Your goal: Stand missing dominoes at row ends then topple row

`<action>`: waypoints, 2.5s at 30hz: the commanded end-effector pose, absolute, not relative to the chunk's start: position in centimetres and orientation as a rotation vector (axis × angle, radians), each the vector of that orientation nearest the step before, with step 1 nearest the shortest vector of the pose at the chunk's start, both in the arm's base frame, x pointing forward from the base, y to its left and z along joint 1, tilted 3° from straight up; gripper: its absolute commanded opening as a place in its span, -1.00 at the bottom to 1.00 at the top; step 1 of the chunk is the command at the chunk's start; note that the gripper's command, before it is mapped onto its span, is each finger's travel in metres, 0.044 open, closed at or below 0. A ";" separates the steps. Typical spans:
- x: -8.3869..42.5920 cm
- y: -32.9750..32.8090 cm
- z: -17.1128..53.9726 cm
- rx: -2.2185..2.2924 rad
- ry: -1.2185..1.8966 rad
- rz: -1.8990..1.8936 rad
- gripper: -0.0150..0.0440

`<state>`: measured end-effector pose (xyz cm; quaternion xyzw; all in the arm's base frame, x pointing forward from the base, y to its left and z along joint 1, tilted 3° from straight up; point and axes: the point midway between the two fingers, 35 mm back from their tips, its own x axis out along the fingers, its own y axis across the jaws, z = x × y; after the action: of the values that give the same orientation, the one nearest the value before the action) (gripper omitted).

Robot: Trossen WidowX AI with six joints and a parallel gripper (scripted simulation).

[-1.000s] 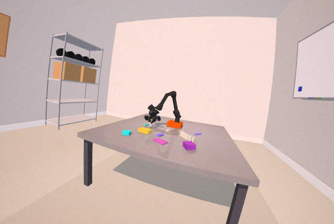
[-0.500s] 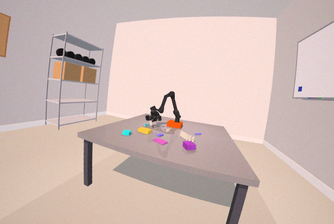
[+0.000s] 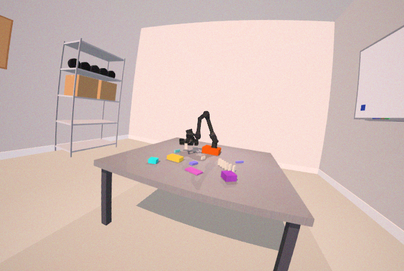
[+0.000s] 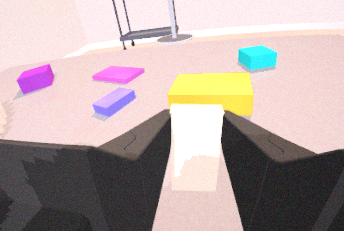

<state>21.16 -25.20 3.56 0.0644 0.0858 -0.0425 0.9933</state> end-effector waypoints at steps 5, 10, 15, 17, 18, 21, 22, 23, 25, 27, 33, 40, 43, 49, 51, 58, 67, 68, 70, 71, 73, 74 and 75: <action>19.7 -22.8 4.6 0.080 0.093 -0.023 -0.13; 18.8 -21.2 5.3 0.033 0.052 0.021 -0.13; 18.6 -20.7 5.5 0.019 0.042 0.034 -0.13; 18.6 -20.7 5.5 0.019 0.042 0.034 -0.13; 18.6 -20.7 5.5 0.019 0.042 0.034 -0.13; 18.6 -20.7 5.5 0.019 0.042 0.034 -0.13; 18.6 -20.7 5.5 0.019 0.042 0.034 -0.13; 18.6 -20.7 5.5 0.019 0.042 0.034 -0.13; 18.6 -20.7 5.5 0.019 0.042 0.034 -0.13; 18.6 -20.7 5.5 0.019 0.042 0.034 -0.13; 18.6 -20.8 4.9 0.012 0.044 0.036 -0.13; 18.7 -20.9 3.1 -0.007 0.051 0.041 -0.13; 18.7 -20.9 2.2 -0.016 0.054 0.043 -0.13; 18.7 -20.8 0.6 -0.032 0.059 0.048 -0.13; 18.7 -20.8 0.0 -0.038 0.061 0.050 -0.13; 18.7 -20.5 -1.5 -0.052 0.065 0.055 -0.13; 18.7 -20.5 -1.5 -0.052 0.065 0.055 -0.13; 18.7 -20.5 -1.5 -0.052 0.065 0.055 -0.13; 18.7 -20.5 -1.5 -0.052 0.065 0.055 0.05; 18.7 -20.5 -1.5 -0.052 0.065 0.055 0.14; 18.7 -20.5 -1.5 -0.052 0.065 0.055 0.32; 18.7 -20.5 -1.5 -0.052 0.065 0.055 0.41; 18.7 -20.5 -1.5 -0.052 0.065 0.055 0.49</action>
<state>18.71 -20.54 -1.54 -0.0216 0.0338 0.0258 0.9989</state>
